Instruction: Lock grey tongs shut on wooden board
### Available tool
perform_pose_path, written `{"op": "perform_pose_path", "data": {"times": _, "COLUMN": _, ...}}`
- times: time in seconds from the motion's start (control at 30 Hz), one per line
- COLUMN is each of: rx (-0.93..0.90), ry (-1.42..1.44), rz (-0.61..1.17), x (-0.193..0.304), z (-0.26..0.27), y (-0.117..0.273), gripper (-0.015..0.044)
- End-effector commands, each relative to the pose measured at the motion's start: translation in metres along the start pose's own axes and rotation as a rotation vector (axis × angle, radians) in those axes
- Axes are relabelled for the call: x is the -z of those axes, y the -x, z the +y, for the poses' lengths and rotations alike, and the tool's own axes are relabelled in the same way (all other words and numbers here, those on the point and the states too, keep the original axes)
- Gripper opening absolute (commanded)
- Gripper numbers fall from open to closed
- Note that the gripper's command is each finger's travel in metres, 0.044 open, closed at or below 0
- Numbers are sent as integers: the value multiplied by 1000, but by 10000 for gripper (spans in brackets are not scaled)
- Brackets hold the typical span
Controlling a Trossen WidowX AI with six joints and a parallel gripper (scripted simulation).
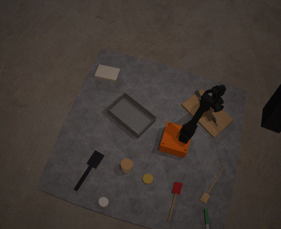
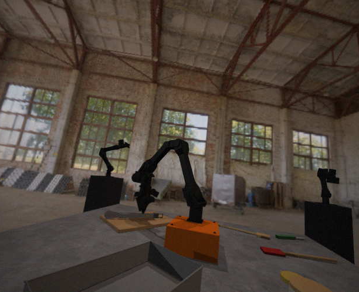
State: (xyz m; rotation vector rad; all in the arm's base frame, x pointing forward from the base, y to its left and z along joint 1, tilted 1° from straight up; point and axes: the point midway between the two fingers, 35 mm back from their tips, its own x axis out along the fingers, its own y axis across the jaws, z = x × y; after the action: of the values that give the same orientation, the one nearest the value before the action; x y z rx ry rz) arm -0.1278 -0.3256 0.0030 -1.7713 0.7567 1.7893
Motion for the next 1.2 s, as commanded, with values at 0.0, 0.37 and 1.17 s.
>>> {"op": "perform_pose_path", "data": {"times": 0.0, "rx": -1, "ry": 0, "rz": 1, "x": 0, "z": 0, "y": 1, "gripper": 349}}
{"op": "perform_pose_path", "data": {"times": 0.37, "rx": -2, "ry": -1, "rz": -3, "x": -28, "z": 14, "y": 17, "gripper": 440}}
{"op": "perform_pose_path", "data": {"times": 1.17, "rx": -5, "ry": -29, "rz": -15, "x": -145, "z": 33, "y": 129, "gripper": 440}}
